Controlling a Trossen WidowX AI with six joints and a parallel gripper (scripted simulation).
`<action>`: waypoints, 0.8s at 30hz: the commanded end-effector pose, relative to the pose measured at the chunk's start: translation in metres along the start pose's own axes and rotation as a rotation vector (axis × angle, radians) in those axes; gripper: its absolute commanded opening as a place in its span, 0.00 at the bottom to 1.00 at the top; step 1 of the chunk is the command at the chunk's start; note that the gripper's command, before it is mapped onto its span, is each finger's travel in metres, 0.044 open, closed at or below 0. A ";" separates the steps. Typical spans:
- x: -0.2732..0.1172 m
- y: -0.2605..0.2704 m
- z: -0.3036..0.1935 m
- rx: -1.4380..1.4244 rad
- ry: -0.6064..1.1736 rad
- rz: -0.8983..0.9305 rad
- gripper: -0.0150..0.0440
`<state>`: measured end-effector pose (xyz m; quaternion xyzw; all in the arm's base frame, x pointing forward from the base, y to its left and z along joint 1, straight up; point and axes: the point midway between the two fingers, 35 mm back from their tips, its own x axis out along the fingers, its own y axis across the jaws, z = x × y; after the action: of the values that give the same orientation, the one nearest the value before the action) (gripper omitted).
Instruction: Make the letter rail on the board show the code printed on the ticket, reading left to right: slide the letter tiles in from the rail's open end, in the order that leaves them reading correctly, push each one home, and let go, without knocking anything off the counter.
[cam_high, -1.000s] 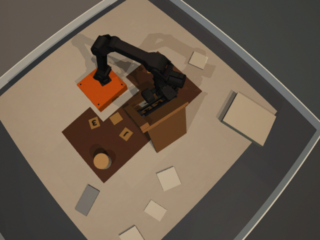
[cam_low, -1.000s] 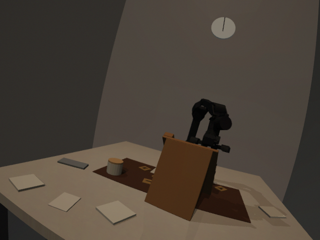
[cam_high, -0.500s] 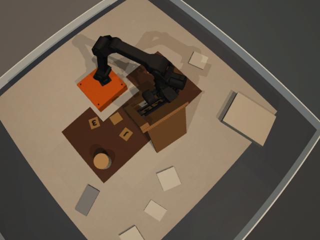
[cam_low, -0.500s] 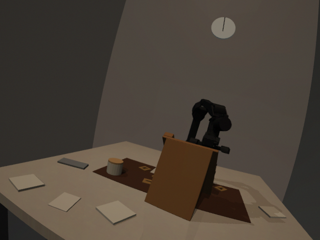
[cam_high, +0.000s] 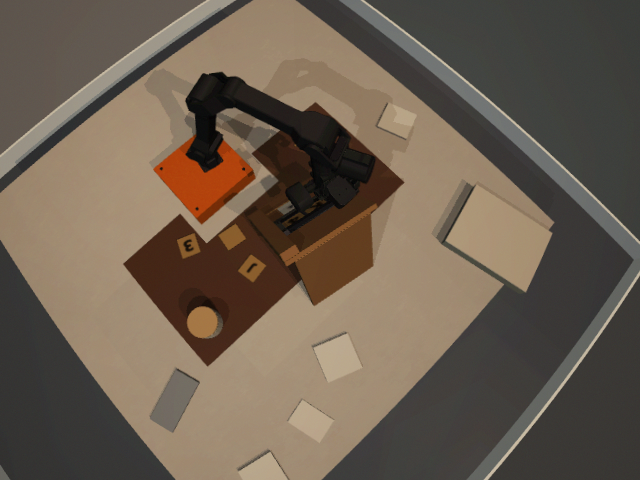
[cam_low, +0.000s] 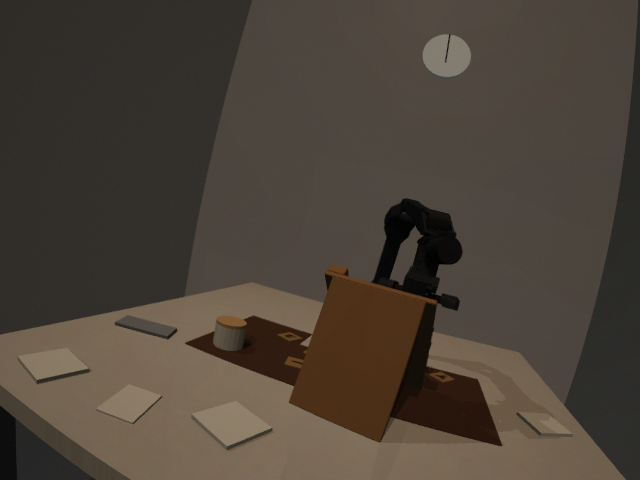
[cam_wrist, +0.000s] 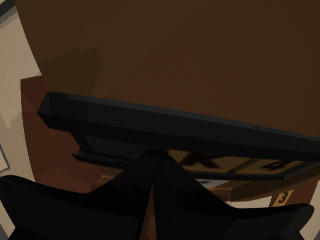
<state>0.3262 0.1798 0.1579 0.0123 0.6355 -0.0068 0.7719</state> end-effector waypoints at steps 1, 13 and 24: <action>0.001 0.001 0.002 -0.003 0.000 0.005 0.25; 0.000 -0.003 0.000 -0.003 0.000 0.004 0.25; 0.000 -0.007 0.001 -0.003 0.000 0.004 0.25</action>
<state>0.3265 0.1734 0.1573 0.0117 0.6362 -0.0072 0.7714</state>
